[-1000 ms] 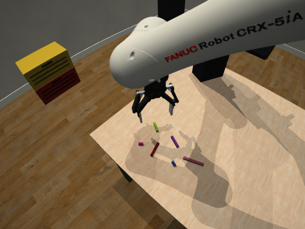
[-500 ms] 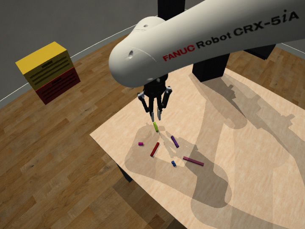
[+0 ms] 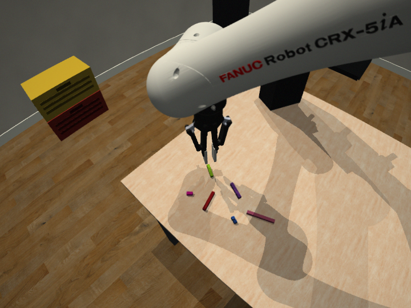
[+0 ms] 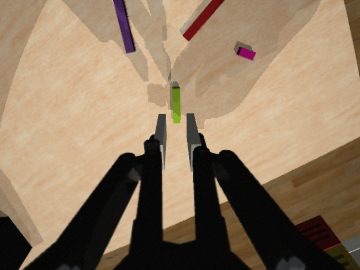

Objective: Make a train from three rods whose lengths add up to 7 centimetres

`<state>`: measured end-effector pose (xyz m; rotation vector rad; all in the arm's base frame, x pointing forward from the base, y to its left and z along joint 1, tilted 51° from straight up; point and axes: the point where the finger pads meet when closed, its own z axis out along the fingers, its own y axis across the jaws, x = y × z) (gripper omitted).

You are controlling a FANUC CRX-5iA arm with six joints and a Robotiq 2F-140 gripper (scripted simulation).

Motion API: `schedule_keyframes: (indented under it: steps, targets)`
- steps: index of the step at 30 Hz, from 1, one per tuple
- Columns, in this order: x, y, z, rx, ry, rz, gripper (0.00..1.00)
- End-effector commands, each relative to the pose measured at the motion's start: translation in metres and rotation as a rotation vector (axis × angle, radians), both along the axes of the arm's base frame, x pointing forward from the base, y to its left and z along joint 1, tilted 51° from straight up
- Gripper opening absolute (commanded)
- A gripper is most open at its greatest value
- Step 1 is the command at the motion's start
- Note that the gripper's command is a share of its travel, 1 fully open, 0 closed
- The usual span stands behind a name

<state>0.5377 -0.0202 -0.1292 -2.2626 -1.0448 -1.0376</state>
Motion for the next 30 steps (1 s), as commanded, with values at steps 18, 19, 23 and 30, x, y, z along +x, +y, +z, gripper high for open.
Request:
schedule_keyframes:
  steps: [18, 19, 23, 30]
  targets:
    - [0.002, 0.003, -0.003, 0.0, 0.0, 0.0, 0.15]
    - [0.003, 0.004, -0.004, 0.0, 0.0, 0.0, 0.15]
    - [0.005, 0.007, -0.007, 0.0, 0.0, 0.0, 0.15]
    - [0.01, 0.013, -0.013, 0.0, 0.0, 0.0, 0.15]
